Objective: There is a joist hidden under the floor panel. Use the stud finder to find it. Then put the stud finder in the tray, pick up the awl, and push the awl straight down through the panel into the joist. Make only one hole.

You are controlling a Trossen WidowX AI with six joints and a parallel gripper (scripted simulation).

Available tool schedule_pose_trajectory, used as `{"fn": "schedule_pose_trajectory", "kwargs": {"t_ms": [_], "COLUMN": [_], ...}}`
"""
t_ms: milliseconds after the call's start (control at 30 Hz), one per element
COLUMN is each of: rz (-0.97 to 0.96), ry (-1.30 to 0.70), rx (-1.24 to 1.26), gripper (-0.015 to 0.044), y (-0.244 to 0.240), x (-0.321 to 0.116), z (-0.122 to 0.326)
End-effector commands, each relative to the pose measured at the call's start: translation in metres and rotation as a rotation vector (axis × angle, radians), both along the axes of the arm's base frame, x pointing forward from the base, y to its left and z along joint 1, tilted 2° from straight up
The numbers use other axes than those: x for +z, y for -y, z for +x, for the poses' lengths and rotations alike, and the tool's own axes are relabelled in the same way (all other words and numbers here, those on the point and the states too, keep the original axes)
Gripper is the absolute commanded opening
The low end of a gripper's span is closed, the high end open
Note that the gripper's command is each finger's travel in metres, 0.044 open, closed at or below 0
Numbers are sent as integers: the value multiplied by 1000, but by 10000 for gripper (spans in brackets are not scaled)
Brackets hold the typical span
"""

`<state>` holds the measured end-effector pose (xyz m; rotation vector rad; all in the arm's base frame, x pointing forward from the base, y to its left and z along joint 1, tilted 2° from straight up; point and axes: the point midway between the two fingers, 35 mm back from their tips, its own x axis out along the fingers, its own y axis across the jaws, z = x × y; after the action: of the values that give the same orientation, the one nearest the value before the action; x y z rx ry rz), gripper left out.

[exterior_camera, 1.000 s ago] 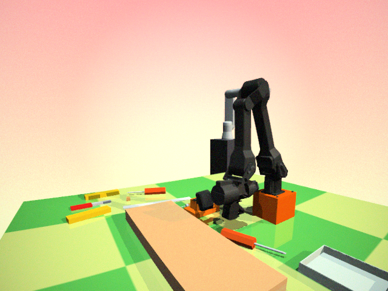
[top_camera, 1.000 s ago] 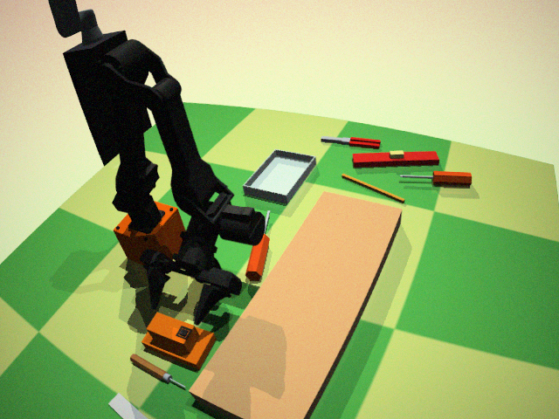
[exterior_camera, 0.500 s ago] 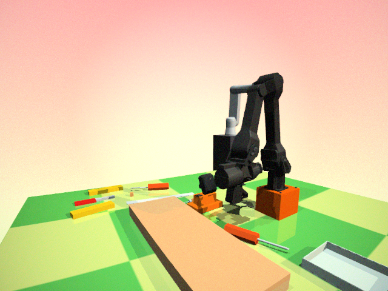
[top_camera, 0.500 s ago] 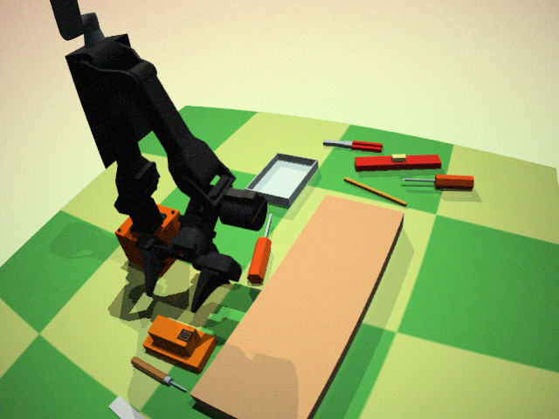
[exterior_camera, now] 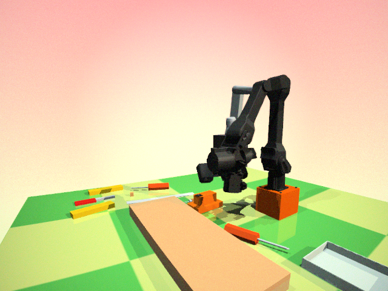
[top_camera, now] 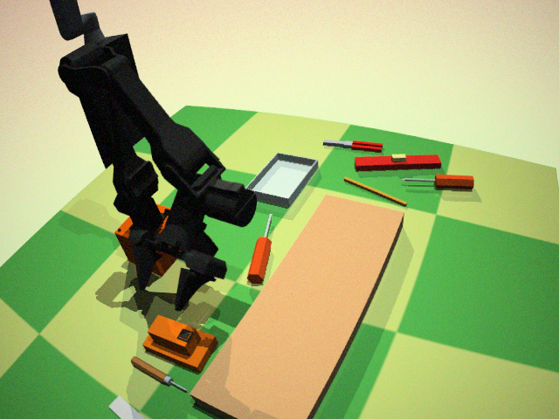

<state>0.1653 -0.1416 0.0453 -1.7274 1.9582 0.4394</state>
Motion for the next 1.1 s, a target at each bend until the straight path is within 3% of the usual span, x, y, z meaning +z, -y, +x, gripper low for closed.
{"fn": "schedule_pose_trajectory", "kwargs": {"t_ms": [0,233,467,1067], "rz": [227,602,898,905], "ry": [185,574,978,989], "rx": [-255,-723,-1101,-1109], "gripper": [440,440,440,440], "y": [10,24,51,52], "x": [-19,-35,-18,-20], "z": [-3,2,13,13]}}
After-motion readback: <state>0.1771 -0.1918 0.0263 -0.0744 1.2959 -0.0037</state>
